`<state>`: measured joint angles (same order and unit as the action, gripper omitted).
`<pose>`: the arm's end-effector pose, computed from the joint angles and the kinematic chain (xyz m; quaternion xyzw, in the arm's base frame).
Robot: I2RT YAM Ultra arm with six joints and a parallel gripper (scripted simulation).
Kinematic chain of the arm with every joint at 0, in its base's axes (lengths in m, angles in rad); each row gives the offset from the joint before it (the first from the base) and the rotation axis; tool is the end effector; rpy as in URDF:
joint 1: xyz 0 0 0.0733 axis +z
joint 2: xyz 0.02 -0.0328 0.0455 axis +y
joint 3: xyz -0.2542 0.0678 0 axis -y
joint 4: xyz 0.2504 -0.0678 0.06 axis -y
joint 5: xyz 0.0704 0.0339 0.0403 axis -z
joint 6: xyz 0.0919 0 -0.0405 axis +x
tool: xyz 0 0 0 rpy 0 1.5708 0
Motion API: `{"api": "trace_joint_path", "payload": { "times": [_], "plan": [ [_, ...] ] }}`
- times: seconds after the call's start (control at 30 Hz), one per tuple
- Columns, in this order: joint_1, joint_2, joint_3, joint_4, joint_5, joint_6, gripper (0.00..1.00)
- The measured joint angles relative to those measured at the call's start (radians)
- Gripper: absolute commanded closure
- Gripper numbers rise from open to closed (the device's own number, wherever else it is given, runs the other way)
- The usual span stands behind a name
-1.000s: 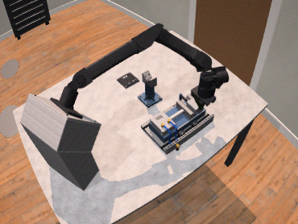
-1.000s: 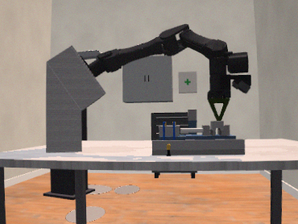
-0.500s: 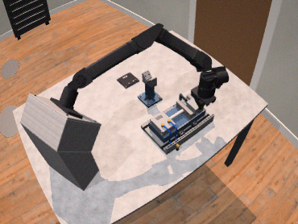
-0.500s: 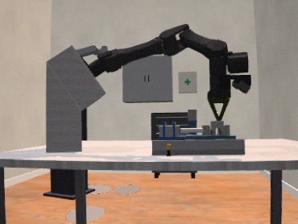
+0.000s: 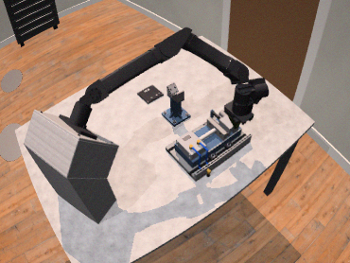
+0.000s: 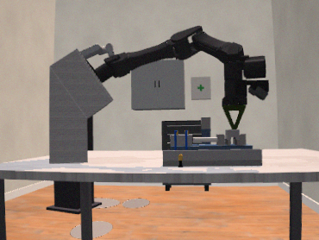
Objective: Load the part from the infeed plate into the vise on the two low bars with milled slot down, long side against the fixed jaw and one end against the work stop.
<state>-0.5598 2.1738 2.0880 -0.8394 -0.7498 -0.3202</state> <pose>0.4587 -0.2123 0.2564 -0.0099 0.8900 0.1885 0.4150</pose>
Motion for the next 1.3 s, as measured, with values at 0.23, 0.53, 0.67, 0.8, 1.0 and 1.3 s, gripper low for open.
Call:
{"api": "trace_joint_path", "payload": {
  "times": [0.23, 0.53, 0.67, 0.8, 1.0, 1.3],
  "plan": [
    [0.000, 0.000, 0.000, 0.000, 0.000, 0.000, 1.00],
    [0.001, 0.001, 0.000, 0.003, 0.001, 0.002, 1.00],
    [0.004, 0.004, 0.000, 0.004, 0.002, 0.004, 1.00],
    [0.004, 0.004, 0.000, 0.008, 0.003, 0.006, 1.00],
    [0.009, 0.010, 0.000, 0.011, 0.004, 0.008, 1.00],
    [0.010, 0.010, 0.000, 0.019, 0.006, 0.012, 1.00]
  ]
}}
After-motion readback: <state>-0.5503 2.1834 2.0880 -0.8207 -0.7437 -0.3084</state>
